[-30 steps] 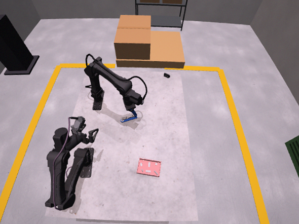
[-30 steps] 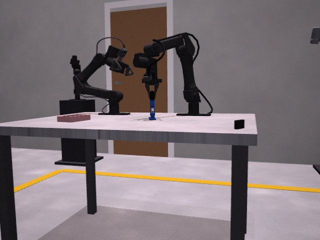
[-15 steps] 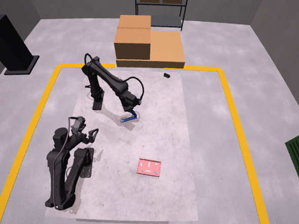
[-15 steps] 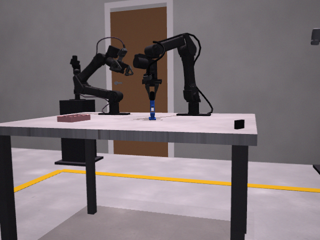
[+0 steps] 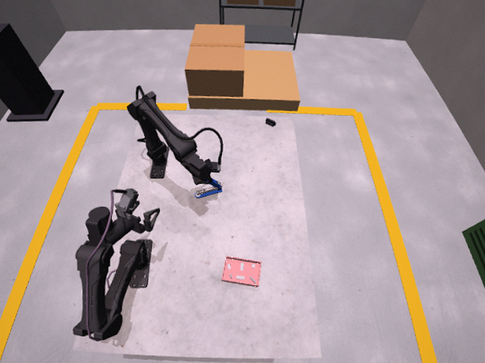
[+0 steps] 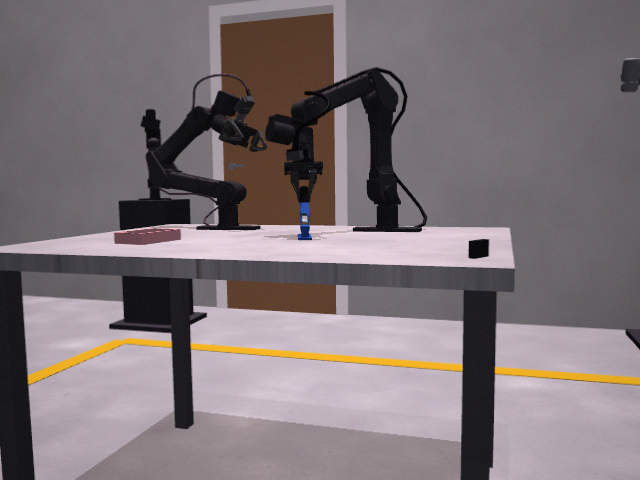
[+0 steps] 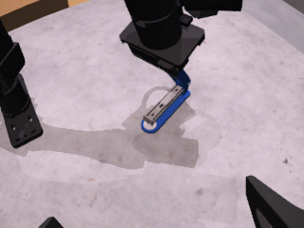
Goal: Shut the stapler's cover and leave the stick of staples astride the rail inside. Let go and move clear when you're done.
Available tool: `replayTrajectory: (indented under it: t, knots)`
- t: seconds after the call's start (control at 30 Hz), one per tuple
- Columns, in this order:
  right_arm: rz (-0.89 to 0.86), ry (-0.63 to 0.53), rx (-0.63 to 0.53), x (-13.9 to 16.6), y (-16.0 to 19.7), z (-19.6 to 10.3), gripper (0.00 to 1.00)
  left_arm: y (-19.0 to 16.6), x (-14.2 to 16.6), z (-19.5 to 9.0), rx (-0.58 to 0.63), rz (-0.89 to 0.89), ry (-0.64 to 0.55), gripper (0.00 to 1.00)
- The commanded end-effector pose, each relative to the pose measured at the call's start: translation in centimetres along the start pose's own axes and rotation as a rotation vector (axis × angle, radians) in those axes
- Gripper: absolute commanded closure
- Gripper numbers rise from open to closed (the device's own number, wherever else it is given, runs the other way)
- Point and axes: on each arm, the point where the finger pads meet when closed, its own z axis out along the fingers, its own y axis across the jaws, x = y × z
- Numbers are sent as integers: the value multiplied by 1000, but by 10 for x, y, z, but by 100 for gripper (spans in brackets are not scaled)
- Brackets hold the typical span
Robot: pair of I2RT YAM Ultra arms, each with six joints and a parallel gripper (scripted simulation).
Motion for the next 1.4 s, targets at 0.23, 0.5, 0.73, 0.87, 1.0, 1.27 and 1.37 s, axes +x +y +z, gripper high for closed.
replayTrajectory:
  t: [0.23, 0.5, 0.73, 0.87, 1.0, 1.27, 1.37]
  knots:
    - [9, -11, -1, -1, -1, -1, 0, 0, 7, 1, 11, -28, -144, 100]
    - [9, -11, -1, -1, -1, -1, 0, 0, 15, 5, 11, -30, -250, 100]
    - [9, -11, -1, -1, -1, -1, 0, 0, 21, 10, 3, -26, -314, 100]
    - [9, -11, -1, -1, -1, -1, 0, 0, 26, 15, -4, -22, -365, 100]
    - [9, -11, -1, -1, -1, -1, 0, 0, 30, 18, -4, -22, -419, 100]
    - [9, -11, -1, -1, -1, -1, 0, 0, 35, 22, -4, -22, -499, 100]
    - [9, -11, -1, -1, -1, -1, 0, 1, 38, 25, -4, -22, -539, 100]
